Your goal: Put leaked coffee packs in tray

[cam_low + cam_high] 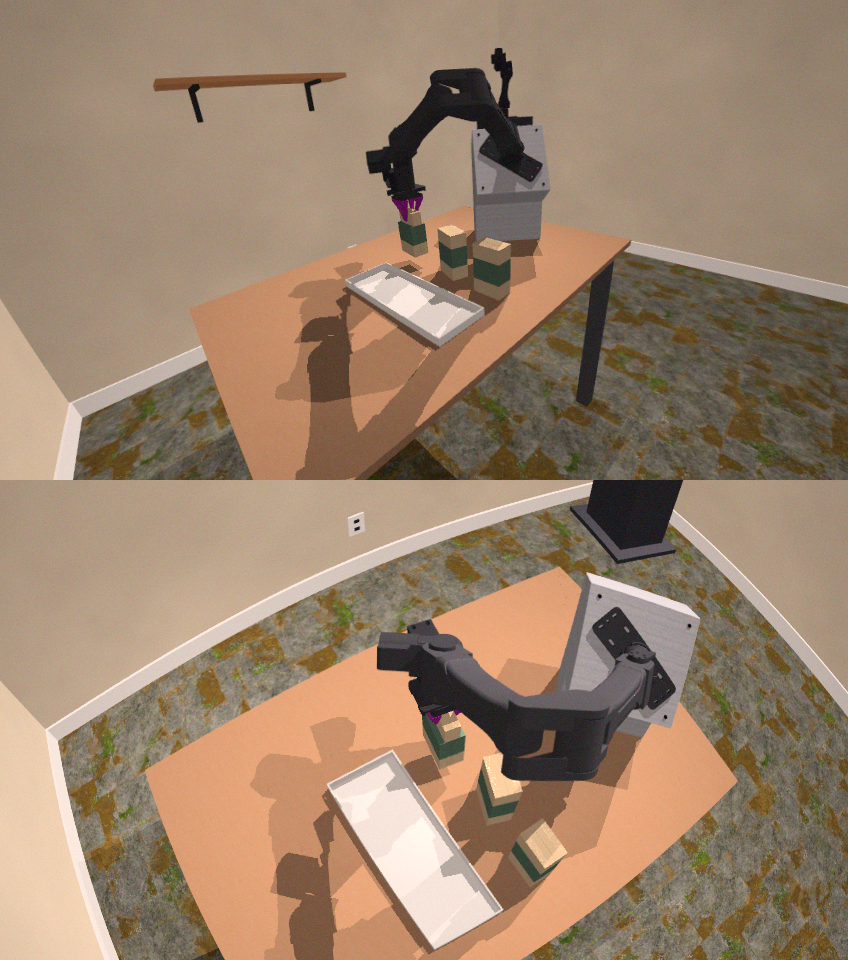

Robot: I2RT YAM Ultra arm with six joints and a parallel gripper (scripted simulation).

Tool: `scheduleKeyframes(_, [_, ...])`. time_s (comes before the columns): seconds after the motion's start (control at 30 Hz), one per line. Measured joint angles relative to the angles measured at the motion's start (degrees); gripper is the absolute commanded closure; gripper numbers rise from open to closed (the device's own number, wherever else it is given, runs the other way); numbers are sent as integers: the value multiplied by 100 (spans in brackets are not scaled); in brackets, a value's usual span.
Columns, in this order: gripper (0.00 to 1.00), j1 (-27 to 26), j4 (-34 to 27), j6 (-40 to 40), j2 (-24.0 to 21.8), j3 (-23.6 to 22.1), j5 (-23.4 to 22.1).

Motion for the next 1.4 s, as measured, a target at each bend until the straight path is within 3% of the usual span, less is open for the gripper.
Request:
scheduleKeyframes(0.27, [74,0,-48,20,2,33,2])
scheduleKeyframes(0.47, [74,4,-168,146,72,426,4])
scheduleKeyframes(0.77, [74,238,-466,461,262,1294,20])
scheduleKeyframes(1.17, [74,452,-1143,940,879,3101,66])
scheduleKeyframes(1.4, [74,498,-1528,1040,1152,3775,85])
